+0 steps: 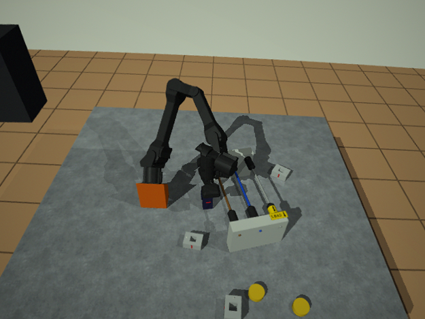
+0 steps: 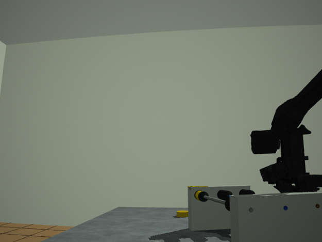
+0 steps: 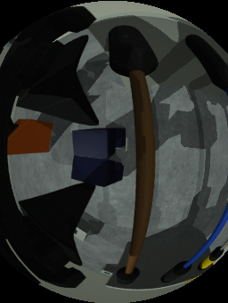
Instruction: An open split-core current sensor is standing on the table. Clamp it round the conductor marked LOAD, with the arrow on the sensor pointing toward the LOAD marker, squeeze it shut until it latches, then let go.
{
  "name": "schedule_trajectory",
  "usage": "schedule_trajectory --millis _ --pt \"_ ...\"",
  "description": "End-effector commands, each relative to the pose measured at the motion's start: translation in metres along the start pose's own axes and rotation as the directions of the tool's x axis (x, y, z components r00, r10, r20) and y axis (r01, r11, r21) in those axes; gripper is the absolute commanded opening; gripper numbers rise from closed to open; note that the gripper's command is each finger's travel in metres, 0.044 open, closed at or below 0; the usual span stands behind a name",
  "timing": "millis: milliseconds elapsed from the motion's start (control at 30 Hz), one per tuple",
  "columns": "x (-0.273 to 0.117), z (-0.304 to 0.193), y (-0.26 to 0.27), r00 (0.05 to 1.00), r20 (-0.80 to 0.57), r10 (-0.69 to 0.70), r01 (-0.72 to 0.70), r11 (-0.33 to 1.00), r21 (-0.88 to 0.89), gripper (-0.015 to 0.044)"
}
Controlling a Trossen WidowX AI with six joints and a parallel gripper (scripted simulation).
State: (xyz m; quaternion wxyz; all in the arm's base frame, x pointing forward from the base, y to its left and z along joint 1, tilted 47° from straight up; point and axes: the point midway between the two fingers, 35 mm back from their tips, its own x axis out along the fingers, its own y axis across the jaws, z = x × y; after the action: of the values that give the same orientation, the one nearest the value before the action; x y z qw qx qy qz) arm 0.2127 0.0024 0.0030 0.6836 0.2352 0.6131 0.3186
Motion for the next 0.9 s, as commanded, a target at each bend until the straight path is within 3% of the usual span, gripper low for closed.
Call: schedule_trajectory --millis 0,233,500,867 --pt "0.000 0.000 0.000 1.000 0.000 0.000 0.000 1.000 -0.001 0.0249" --pt "0.000 0.000 0.000 1.000 0.000 0.000 0.000 1.000 -0.001 0.0202" --pt "-0.027 0.005 -0.004 1.000 -0.001 -0.007 0.007 1.000 0.003 0.0000" --pt "-0.086 0.005 -0.005 1.000 -0.004 -0.007 0.007 1.000 0.010 0.0000"
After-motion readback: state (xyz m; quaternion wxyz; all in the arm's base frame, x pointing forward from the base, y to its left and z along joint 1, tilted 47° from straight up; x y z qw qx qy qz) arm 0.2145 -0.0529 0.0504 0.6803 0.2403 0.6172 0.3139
